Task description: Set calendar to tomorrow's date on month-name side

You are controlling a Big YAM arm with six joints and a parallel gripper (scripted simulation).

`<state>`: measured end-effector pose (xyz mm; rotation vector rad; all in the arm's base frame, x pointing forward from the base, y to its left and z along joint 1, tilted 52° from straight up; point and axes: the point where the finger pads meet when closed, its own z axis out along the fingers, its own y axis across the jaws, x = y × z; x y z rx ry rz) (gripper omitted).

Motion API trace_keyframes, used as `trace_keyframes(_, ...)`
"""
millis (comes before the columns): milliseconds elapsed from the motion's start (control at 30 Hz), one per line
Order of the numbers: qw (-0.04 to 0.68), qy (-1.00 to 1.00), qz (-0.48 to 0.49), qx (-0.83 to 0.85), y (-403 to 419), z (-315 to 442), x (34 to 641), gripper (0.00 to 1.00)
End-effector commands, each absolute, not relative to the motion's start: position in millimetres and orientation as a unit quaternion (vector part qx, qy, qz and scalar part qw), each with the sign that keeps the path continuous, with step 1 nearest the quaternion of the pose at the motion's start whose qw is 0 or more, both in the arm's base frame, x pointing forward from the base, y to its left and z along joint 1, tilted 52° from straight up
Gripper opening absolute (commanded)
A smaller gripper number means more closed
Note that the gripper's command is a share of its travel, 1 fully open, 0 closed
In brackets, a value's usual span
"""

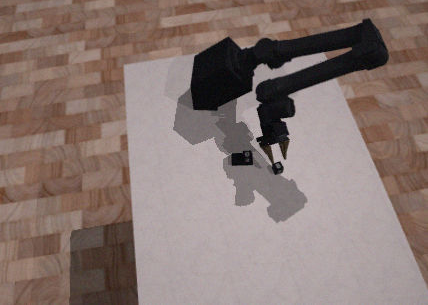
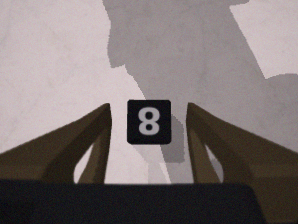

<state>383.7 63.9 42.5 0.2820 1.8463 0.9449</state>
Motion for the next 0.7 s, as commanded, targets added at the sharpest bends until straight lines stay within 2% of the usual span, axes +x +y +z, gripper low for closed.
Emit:
trace_keyframes(0,0.498,0.761,0.4,0.115,74.1,40.1,385.3,0.47)
trace_keyframes(667,0.497,0.761,0.4,0.115,97.8,20.7,392.2,0.47)
